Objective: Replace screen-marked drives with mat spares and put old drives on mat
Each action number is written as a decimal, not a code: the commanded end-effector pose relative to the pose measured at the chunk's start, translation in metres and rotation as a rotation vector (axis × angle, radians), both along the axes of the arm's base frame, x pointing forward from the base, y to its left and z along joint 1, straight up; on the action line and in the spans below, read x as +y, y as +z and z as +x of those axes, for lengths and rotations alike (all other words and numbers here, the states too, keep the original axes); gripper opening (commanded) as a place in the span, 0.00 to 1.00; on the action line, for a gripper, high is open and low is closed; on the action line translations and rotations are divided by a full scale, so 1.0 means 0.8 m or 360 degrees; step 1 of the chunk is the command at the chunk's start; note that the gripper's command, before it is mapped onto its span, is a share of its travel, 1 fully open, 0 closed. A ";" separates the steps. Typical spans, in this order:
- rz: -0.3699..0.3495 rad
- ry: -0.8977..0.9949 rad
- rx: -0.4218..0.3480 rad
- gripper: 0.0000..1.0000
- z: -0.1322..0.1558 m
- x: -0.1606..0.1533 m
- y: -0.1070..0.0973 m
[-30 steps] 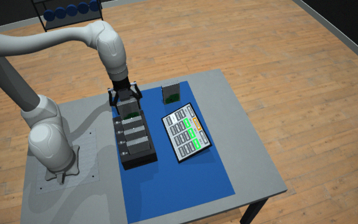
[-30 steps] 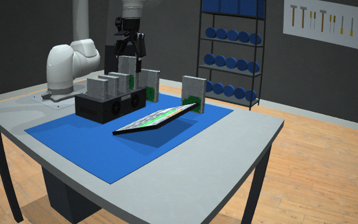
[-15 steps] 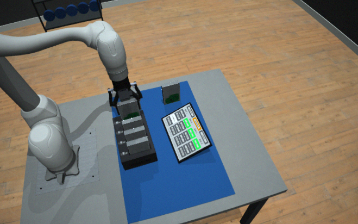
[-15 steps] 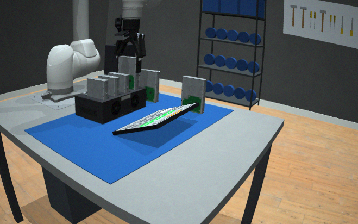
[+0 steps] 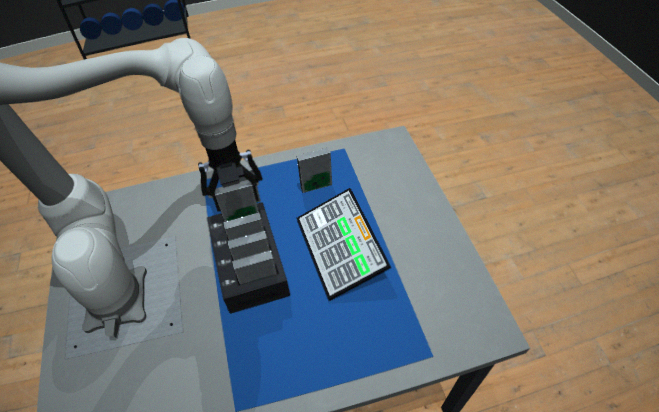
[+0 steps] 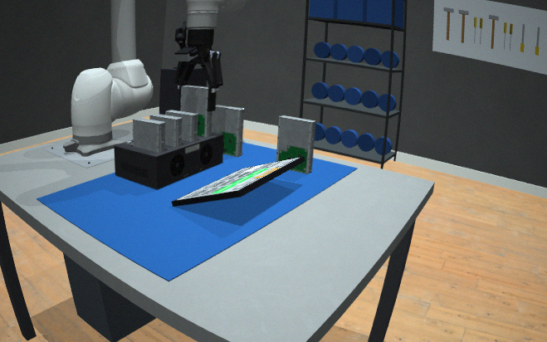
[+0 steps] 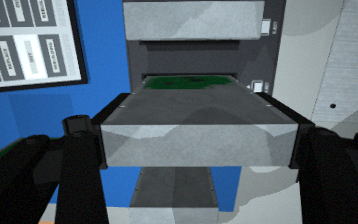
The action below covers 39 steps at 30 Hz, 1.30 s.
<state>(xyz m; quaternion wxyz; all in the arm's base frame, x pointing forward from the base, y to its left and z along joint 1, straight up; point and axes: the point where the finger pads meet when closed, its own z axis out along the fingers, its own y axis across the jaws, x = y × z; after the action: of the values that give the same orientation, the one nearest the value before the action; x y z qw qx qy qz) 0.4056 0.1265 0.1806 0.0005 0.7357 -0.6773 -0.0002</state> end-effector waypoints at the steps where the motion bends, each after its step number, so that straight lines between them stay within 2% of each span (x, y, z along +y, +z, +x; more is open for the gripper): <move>1: 0.0001 0.0000 -0.0001 0.10 0.000 0.000 0.000; 39: 0.0001 0.0000 -0.0001 0.10 0.000 0.000 -0.018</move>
<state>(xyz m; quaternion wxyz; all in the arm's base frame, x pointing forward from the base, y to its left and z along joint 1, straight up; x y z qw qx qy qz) 0.4056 0.1265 0.1673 0.0005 0.7357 -0.6773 -0.0002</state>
